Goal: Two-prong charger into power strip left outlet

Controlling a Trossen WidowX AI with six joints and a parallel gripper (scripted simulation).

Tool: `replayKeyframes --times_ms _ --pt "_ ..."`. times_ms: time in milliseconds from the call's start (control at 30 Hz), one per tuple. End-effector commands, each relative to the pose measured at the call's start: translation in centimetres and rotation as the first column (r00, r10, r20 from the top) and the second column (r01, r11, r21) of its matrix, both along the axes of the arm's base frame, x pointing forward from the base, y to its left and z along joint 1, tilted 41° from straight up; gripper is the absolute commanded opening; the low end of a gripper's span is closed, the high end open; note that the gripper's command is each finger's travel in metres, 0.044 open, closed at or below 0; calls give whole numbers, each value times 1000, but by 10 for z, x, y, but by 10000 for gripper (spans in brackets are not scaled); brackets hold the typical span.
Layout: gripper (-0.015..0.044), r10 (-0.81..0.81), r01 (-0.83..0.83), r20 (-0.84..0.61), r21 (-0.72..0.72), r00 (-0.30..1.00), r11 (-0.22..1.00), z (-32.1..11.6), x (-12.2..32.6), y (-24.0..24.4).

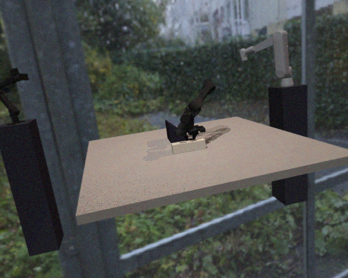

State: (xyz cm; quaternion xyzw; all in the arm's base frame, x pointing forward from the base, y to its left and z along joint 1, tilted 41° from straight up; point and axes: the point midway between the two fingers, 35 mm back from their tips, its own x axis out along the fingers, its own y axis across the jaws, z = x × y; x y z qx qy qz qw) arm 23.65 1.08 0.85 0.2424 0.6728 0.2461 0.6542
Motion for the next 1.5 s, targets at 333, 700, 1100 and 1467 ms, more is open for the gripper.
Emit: replayKeyframes --times_ms 333,700,1100,1467 --pt "0 -6 6 0 5 1000 1000 1 3 0" --pt "0 -6 6 1 5 1000 1000 1 4 0" --pt "0 -6 6 1 5 1000 1000 1 5 0" --pt "0 -6 6 1 5 1000 1000 1 6 0"
